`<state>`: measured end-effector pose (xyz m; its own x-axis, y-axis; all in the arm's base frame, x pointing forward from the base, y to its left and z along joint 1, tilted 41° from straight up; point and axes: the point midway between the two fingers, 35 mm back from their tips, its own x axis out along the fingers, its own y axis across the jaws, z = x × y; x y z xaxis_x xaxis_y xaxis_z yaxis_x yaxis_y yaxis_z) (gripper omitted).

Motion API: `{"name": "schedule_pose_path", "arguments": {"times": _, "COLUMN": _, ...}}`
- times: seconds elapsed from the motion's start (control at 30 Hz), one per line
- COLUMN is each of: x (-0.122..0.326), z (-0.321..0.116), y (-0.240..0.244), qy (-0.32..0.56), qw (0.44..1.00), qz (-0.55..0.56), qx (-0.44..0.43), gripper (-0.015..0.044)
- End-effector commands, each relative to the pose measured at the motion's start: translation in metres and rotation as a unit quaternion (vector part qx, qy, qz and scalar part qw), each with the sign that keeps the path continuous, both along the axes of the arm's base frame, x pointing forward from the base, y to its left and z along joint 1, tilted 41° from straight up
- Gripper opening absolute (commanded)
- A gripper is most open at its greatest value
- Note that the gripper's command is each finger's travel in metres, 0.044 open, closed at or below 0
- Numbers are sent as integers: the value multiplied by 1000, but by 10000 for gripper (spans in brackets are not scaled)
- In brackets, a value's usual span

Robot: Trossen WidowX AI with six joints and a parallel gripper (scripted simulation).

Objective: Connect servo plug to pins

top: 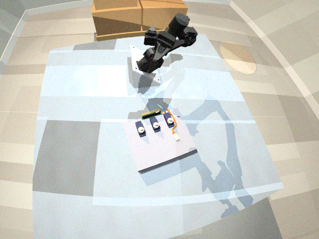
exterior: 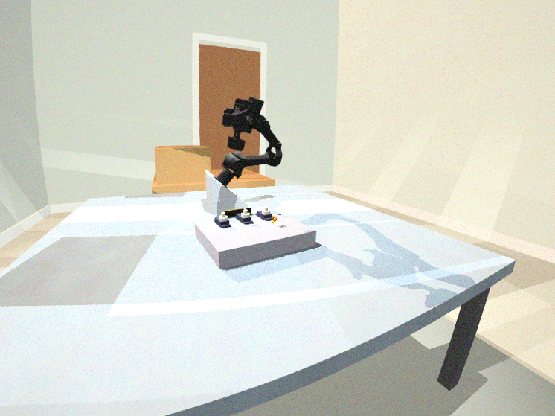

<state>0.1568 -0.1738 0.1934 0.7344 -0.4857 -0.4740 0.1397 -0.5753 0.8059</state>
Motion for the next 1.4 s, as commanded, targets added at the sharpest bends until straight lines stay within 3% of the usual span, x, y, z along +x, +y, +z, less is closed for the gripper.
{"name": "schedule_pose_path", "arguments": {"times": 0.0, "x": 0, "z": 0, "y": 0, "qy": 1, "qw": 1000, "qz": 2, "qx": -2, "gripper": 374}}
{"name": "schedule_pose_path", "arguments": {"times": 0.33, "x": 15, "z": 8, "y": 3, "qy": 27, "qw": 995, "qz": 57, "qx": -72, "gripper": 115}}
{"name": "schedule_pose_path", "arguments": {"times": 0.83, "x": 52, "z": 30, "y": 18, "qy": 78, "qw": 950, "qz": 179, "qx": -246, "gripper": 115}}
{"name": "schedule_pose_path", "arguments": {"times": 1.37, "x": 92, "z": 57, "y": 47, "qy": 106, "qw": 849, "qz": 282, "qx": -435, "gripper": 115}}
